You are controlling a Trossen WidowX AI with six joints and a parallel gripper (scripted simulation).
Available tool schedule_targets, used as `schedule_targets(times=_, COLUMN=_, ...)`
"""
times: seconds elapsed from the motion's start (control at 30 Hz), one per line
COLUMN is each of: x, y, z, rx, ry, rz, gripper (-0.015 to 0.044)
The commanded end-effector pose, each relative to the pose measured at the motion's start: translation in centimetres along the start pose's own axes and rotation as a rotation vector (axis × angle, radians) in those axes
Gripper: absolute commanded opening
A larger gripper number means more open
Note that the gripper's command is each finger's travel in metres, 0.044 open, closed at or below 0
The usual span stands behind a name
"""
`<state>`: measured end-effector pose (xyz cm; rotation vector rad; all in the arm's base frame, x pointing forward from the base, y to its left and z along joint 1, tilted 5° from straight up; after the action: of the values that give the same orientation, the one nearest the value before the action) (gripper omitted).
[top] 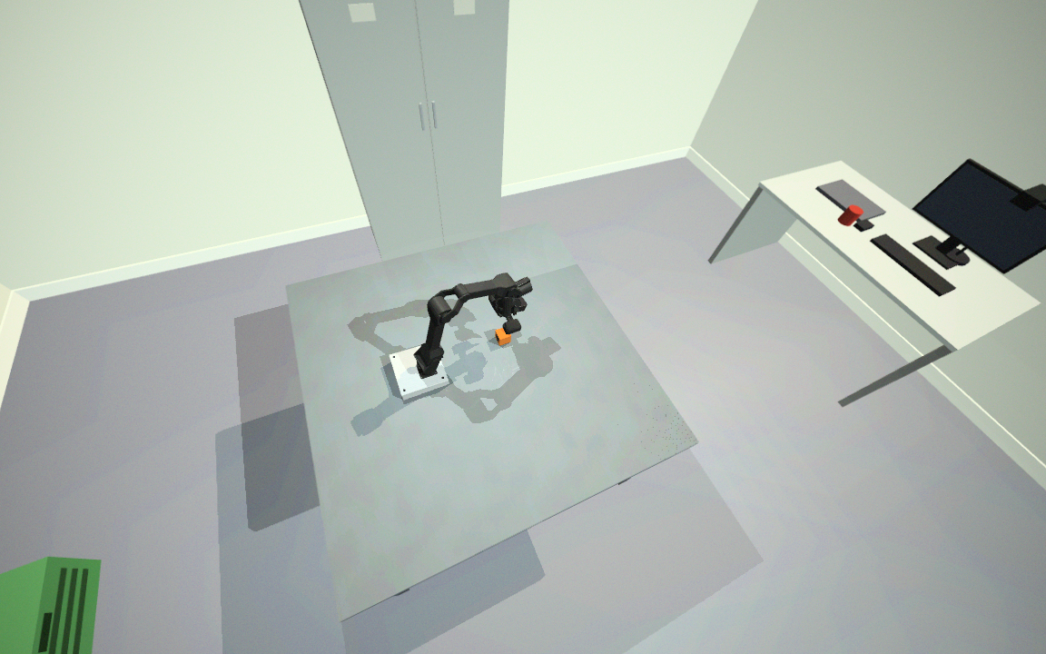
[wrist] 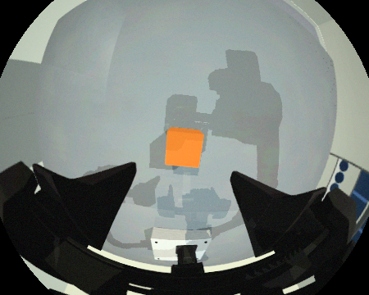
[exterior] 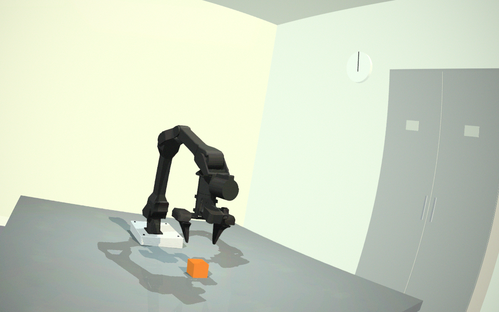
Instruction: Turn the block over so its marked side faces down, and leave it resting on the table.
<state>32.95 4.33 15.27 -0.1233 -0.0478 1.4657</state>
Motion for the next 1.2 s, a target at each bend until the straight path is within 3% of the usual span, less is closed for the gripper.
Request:
schedule_targets(times=0.0, x=0.1, y=0.0, z=-1.7, rx=0.019, ry=-0.001, rz=-0.003, gripper=0.044)
schedule_targets(times=0.1, x=0.1, y=0.2, z=-3.4, rx=0.019, ry=-0.001, rz=-0.003, gripper=0.044)
schedule_targets(times=1.17, x=0.1, y=0.2, z=-8.1, rx=0.019, ry=-0.001, rz=-0.003, gripper=0.044)
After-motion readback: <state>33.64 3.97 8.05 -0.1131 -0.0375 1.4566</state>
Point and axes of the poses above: the point midway between the two fingers, 35 mm back from their tips, its own z axis back along the fingers, its own x axis across the jaws, y = z × x, the point moved 2 cm from there along z, back along the fingers, and after that the axes turned 5 degrees about -z, right-handed, at the moved point
